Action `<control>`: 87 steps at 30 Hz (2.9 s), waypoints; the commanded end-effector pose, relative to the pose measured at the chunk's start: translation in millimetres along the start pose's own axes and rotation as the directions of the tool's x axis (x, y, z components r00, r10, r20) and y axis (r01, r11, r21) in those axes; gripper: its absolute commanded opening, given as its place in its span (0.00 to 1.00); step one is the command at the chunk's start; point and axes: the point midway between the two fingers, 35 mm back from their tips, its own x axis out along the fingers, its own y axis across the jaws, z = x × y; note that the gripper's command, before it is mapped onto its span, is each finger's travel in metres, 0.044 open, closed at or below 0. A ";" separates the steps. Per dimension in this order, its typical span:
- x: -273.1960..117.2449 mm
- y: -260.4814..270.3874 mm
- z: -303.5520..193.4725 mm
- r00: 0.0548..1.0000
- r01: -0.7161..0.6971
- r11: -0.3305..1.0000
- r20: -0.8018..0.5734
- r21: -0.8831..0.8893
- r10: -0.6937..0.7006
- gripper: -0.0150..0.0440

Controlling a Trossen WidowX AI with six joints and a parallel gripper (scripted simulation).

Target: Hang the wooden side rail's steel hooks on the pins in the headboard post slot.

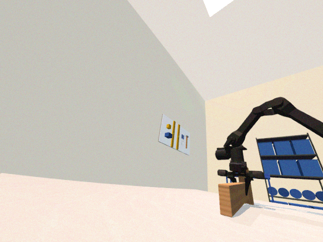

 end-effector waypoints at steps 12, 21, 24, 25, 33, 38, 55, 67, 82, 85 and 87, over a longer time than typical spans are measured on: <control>-2.1 -1.9 -3.9 1.000 0.003 1.000 -0.005 0.000 -0.003 0.25; -1.1 -1.2 -4.9 1.000 0.003 1.000 -0.005 0.000 -0.003 0.25; -0.7 -0.8 -5.2 1.000 0.002 1.000 -0.005 0.000 -0.002 0.25; -0.6 -0.7 -5.3 1.000 0.002 1.000 -0.005 0.000 -0.002 0.25; -0.2 0.0 -6.2 1.000 0.002 1.000 -0.005 0.000 -0.002 0.25; -0.6 -0.3 -6.6 1.000 0.002 1.000 -0.005 0.000 -0.002 0.25; -2.5 -1.4 -8.5 1.000 0.003 1.000 -0.005 0.000 -0.003 0.25; -1.3 -1.1 -9.9 1.000 0.003 1.000 -0.005 0.000 -0.003 0.25; -0.4 -0.1 -11.4 1.000 0.002 1.000 -0.006 0.000 -0.002 0.25; -0.6 -0.3 -11.7 1.000 0.002 1.000 -0.006 0.000 -0.002 0.25; -0.7 -0.4 -11.8 1.000 0.002 1.000 -0.006 0.000 -0.002 0.25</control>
